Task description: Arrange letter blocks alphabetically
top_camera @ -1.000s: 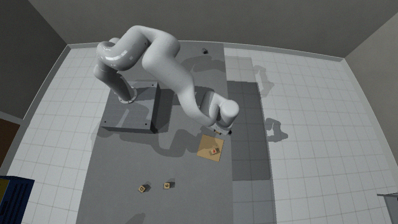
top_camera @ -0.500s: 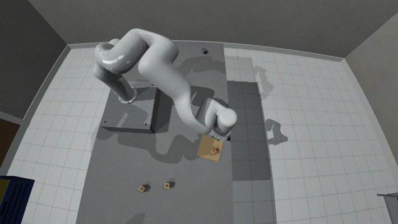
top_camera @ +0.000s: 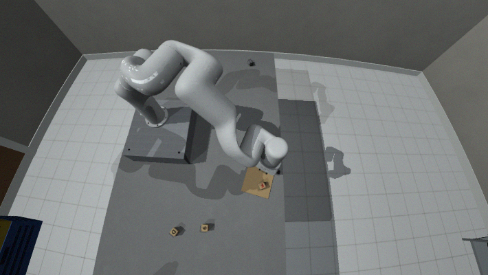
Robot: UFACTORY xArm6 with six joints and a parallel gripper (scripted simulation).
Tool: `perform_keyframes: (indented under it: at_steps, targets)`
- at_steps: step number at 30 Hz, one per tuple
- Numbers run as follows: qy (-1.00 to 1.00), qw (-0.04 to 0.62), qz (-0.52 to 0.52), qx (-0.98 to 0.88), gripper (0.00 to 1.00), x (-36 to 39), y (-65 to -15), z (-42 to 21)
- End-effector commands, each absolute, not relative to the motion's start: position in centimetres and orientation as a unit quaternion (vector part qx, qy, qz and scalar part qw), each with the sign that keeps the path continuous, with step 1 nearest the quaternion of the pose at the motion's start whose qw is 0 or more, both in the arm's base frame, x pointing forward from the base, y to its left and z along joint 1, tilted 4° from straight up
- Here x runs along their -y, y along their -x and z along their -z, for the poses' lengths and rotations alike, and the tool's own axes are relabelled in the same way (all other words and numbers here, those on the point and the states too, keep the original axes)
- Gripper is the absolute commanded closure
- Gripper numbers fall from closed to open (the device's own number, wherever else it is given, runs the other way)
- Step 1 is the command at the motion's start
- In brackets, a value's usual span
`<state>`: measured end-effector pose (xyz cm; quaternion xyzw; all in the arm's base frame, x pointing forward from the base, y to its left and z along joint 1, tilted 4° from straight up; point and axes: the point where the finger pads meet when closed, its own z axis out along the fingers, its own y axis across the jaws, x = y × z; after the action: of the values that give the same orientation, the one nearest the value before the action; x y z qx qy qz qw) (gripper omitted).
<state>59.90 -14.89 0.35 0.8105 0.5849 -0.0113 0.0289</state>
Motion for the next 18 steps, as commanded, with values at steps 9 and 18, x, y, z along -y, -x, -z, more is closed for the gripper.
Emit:
perform_keyframes:
  at_steps: [9,18]
  targets:
    - [-0.81,0.032,0.009,-0.585,0.72,15.3,-60.3,4.2]
    - [-0.81,0.032,0.009,-0.585,0.72,15.4,-60.4,5.8]
